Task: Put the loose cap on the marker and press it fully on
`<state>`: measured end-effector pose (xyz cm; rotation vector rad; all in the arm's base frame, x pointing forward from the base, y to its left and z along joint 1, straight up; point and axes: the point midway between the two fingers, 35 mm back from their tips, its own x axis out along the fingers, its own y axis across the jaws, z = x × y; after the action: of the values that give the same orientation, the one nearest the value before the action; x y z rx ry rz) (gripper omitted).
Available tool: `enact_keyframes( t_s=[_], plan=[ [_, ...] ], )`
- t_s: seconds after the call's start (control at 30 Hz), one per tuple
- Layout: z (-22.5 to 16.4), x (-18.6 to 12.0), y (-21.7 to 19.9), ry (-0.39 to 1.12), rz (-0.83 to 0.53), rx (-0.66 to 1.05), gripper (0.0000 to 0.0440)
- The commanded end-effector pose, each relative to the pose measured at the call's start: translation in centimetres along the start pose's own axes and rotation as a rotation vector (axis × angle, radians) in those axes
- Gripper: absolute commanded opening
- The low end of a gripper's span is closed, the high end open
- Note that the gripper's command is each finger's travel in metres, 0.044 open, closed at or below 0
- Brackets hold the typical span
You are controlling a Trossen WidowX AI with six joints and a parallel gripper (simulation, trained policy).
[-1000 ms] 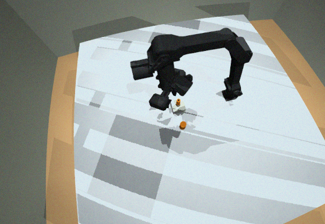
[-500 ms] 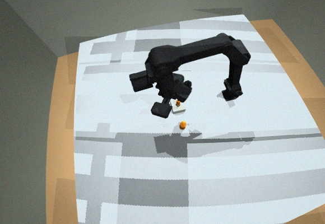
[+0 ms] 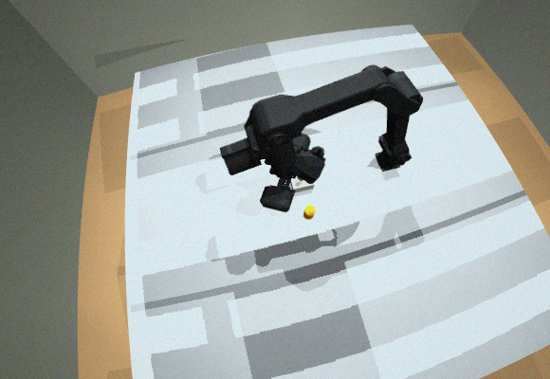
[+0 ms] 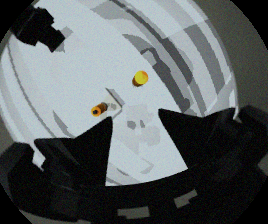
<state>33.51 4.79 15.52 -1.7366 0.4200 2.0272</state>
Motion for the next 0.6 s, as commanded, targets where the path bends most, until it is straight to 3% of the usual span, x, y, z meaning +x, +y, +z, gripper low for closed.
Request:
enact_keyframes(
  t_s=[0.0, 0.57],
  plan=[
    [0.1, 0.6, -0.2, -0.004, 0.020, -0.017, 0.0311],
    [1.4, 3.5, -1.5, -0.014, 0.092, -0.125, 0.0305]
  ],
)
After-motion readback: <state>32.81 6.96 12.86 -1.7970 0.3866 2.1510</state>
